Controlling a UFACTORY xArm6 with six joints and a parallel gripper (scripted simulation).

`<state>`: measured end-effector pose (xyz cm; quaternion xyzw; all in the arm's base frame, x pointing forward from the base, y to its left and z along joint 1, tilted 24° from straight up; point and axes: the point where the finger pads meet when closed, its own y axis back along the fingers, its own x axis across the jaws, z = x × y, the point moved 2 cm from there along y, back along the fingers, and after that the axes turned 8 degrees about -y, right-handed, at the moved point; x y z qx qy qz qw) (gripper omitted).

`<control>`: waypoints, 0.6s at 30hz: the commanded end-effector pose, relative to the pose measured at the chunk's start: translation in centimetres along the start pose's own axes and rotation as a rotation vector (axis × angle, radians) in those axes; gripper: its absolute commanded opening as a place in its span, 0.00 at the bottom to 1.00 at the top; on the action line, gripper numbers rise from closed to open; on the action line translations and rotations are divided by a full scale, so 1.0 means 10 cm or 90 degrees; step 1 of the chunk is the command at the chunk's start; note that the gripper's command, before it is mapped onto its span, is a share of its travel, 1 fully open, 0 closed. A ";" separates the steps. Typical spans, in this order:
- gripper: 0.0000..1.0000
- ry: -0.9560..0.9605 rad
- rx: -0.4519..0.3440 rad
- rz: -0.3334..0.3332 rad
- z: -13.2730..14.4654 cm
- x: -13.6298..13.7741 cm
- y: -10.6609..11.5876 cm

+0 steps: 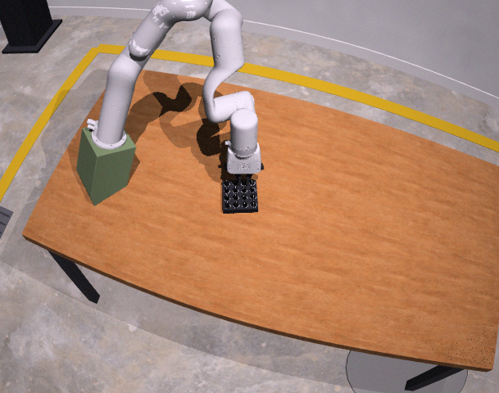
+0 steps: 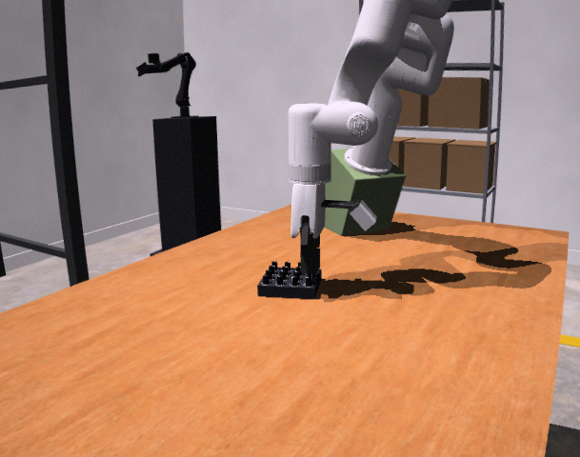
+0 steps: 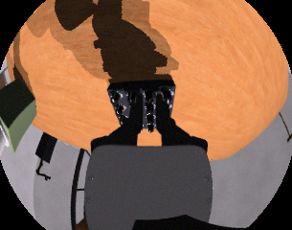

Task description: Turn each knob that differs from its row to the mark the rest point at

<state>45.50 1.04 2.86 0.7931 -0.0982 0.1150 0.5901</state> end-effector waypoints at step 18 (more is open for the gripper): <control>0.19 0.000 0.000 0.002 0.00 0.01 -0.01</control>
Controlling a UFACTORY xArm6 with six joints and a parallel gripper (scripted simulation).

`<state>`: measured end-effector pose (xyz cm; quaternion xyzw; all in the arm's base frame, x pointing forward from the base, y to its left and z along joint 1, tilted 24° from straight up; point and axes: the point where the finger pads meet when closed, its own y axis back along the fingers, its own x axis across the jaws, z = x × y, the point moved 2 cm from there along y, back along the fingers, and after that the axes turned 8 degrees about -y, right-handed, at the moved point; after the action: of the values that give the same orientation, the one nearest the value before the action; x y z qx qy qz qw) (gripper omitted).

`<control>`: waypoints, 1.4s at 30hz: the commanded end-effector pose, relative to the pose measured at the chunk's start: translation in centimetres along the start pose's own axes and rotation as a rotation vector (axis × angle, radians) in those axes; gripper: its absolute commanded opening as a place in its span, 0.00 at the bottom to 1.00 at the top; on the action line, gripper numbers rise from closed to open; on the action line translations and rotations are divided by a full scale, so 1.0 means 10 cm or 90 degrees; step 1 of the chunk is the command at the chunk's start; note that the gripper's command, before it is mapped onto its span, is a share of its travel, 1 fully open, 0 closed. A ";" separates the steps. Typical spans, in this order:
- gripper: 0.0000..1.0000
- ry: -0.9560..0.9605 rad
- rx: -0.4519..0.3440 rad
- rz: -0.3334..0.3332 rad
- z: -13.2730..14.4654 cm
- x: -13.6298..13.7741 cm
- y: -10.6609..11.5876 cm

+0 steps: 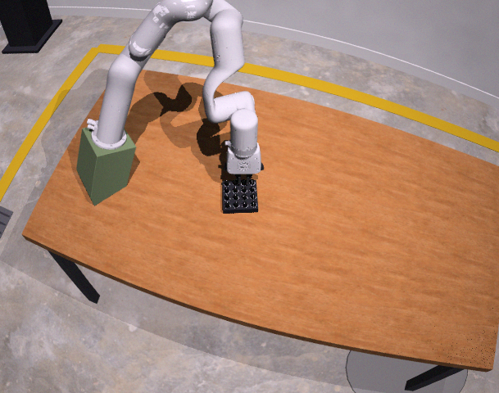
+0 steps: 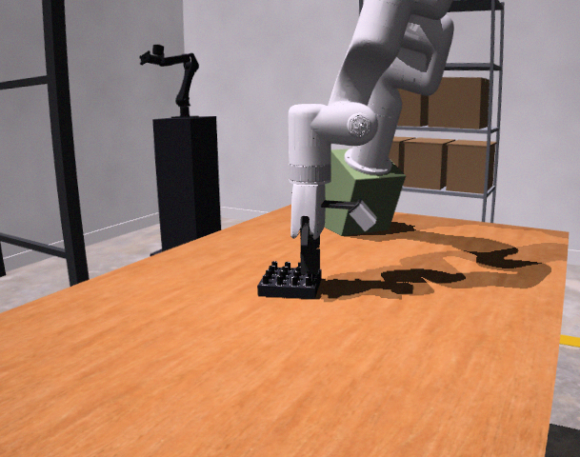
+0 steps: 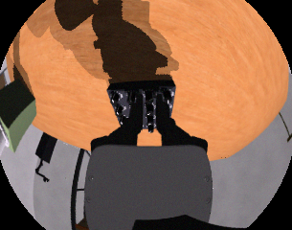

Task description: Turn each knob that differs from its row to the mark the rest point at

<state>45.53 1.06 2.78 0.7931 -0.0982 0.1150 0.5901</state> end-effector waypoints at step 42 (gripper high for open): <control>0.19 0.000 0.000 0.002 0.00 0.01 -0.10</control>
<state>45.86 1.38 1.77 0.7931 -0.0983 0.1150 0.5901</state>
